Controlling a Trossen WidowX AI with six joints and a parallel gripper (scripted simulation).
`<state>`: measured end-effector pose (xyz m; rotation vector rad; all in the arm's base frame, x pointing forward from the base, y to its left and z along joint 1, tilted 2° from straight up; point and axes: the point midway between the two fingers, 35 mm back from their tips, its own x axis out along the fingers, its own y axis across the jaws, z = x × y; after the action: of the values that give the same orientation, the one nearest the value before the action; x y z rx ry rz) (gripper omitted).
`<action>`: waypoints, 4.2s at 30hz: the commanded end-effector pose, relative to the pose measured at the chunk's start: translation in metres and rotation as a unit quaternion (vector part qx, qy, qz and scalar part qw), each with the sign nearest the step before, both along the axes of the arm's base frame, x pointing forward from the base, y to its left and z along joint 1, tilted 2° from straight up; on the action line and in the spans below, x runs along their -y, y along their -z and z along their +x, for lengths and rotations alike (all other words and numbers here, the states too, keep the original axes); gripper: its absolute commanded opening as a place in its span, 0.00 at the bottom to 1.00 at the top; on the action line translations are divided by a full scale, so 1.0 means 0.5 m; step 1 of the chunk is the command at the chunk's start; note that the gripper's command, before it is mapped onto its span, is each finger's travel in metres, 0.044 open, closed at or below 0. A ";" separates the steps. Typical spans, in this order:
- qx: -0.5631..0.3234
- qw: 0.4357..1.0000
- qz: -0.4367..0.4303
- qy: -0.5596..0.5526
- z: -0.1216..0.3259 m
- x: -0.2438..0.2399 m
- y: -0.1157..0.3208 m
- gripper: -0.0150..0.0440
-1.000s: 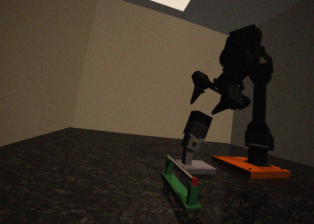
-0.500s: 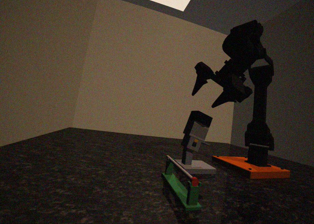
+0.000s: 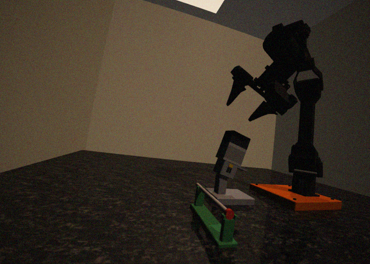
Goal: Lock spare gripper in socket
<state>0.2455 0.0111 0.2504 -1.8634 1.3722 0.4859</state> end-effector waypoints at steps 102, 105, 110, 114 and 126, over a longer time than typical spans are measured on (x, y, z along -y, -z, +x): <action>-0.174 0.961 0.215 0.017 0.277 -0.233 0.436 0.56; -0.174 0.961 0.215 0.017 0.277 -0.233 0.436 0.51; -0.174 0.961 0.215 0.017 0.277 -0.233 0.436 0.29; -0.174 0.961 0.215 0.017 0.277 -0.233 0.436 0.25; -0.174 0.961 0.215 0.017 0.279 -0.234 0.418 0.25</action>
<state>0.3839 0.1265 0.0350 -1.4409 1.3870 1.0397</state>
